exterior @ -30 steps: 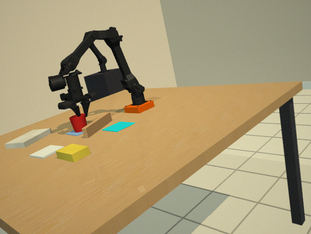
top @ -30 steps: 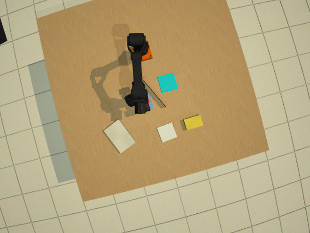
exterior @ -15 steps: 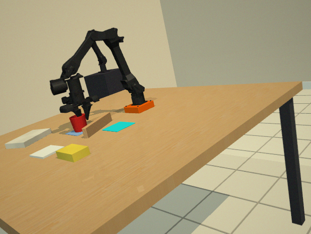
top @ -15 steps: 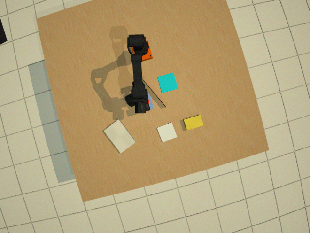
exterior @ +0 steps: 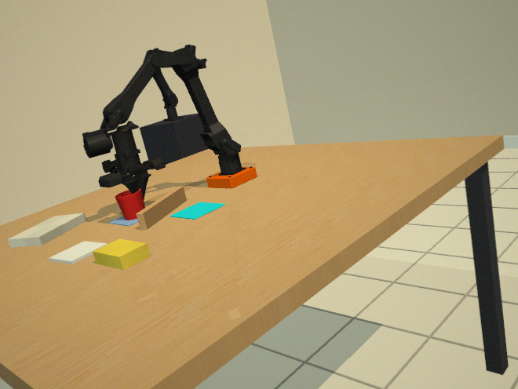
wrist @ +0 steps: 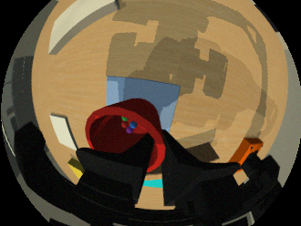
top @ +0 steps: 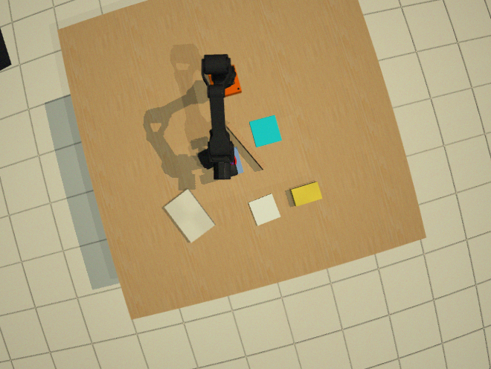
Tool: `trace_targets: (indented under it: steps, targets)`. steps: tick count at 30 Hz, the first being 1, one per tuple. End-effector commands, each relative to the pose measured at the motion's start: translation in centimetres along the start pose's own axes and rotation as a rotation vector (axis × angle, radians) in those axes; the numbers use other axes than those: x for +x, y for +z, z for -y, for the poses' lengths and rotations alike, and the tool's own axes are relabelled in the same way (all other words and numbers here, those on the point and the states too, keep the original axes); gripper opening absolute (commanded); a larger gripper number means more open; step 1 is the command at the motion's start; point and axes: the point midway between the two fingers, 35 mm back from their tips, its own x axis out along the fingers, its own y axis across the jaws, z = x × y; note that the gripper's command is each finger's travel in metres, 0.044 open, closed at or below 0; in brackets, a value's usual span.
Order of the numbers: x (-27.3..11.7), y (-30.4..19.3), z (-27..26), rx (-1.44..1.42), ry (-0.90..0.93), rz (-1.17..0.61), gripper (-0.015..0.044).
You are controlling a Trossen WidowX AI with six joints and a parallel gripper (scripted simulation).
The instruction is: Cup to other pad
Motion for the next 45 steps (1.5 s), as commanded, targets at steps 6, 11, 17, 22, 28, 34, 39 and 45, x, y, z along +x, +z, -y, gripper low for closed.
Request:
trace_targets:
  steps: [6, 11, 17, 22, 28, 34, 39, 45]
  targets:
    - [-1.7, 0.0, -0.1, 0.0, -0.001, -0.001, 0.0]
    - [-3.5, 0.1, -0.2, 0.001, -0.002, -0.002, 0.0]
    - [-5.4, 0.1, -0.2, 0.001, -0.002, -0.003, 0.0]
    - [-6.9, 0.1, 0.0, 0.001, -0.003, -0.004, 0.0]
    - [-6.8, 0.1, 0.1, 0.003, -0.006, -0.001, 0.0]
    - [-6.8, 0.1, 0.1, 0.003, -0.006, -0.001, 0.0]
    - [-6.8, 0.1, 0.1, 0.003, -0.006, -0.001, 0.0]
    - [-6.8, -0.1, 0.2, 0.003, -0.006, -0.002, 0.0]
